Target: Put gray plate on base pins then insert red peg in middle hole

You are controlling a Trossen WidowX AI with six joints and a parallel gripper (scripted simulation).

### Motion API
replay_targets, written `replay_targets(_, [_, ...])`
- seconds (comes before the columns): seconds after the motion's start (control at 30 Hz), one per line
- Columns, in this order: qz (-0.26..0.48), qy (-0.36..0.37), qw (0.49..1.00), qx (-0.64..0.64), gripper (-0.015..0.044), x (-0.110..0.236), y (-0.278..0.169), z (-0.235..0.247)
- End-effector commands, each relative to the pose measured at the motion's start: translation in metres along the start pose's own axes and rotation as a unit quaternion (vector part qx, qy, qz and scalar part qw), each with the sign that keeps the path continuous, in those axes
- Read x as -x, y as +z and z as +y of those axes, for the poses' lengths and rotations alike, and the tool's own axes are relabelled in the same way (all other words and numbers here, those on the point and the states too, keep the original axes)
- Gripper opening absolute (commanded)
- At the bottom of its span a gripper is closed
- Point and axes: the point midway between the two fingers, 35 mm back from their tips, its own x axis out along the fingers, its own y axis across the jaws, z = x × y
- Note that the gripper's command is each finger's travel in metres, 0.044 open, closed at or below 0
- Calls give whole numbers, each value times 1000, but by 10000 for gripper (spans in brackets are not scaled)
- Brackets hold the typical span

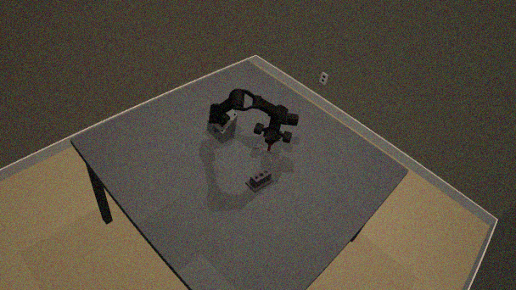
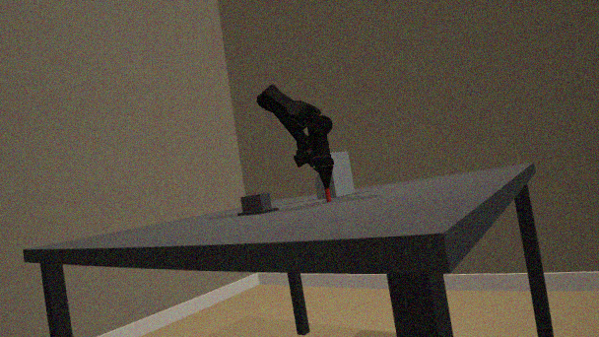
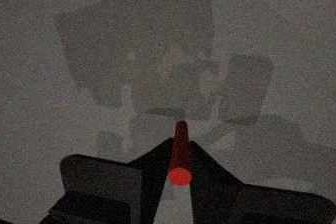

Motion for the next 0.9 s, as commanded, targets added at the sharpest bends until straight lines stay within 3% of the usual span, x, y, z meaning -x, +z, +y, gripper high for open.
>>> replay_targets(0.0, [-1,0,1000,2,0,0,0,0])
replay_targets(0.87, [1,1,1000,3,0,71,-1,5])
